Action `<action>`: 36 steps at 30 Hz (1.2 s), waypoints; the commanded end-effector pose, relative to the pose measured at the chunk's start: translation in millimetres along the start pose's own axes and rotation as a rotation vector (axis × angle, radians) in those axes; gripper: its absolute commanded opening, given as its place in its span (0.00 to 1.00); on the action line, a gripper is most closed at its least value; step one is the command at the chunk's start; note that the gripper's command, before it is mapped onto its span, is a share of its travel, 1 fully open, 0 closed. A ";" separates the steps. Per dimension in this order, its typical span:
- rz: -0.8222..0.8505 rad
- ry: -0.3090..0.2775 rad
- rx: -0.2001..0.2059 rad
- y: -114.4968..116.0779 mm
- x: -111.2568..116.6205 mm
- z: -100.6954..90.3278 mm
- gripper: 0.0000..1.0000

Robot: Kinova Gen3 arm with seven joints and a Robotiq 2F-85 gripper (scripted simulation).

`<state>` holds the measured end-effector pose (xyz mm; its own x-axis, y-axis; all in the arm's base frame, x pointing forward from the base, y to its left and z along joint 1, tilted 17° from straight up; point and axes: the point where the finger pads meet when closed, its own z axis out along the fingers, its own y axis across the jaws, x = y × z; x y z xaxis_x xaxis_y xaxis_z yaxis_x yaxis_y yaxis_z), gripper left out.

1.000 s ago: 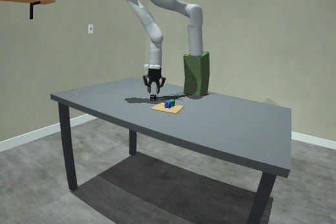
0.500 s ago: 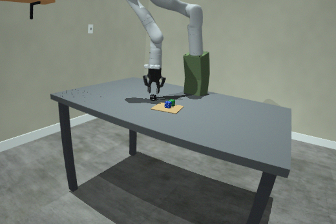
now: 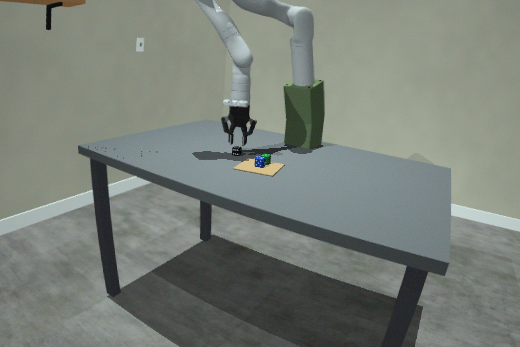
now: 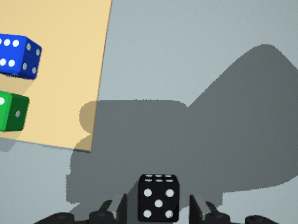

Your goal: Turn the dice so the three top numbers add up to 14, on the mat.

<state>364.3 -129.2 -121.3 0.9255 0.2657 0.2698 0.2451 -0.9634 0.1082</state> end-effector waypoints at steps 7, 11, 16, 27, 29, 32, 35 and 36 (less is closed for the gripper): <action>0.000 0.001 -0.001 0.3 0.3 7.0 0.46; 0.000 0.001 -0.001 0.3 0.3 15.2 0.46; 0.000 0.001 -0.001 0.3 0.3 22.0 0.46; 0.000 0.001 -0.001 0.3 0.3 36.0 0.46; 0.000 0.001 -0.001 0.3 0.3 36.1 0.46; 0.000 0.001 -0.001 0.3 0.3 36.1 0.46; 0.000 0.001 -0.001 0.3 0.3 36.1 0.46; 0.000 0.001 -0.001 0.3 0.3 36.1 0.46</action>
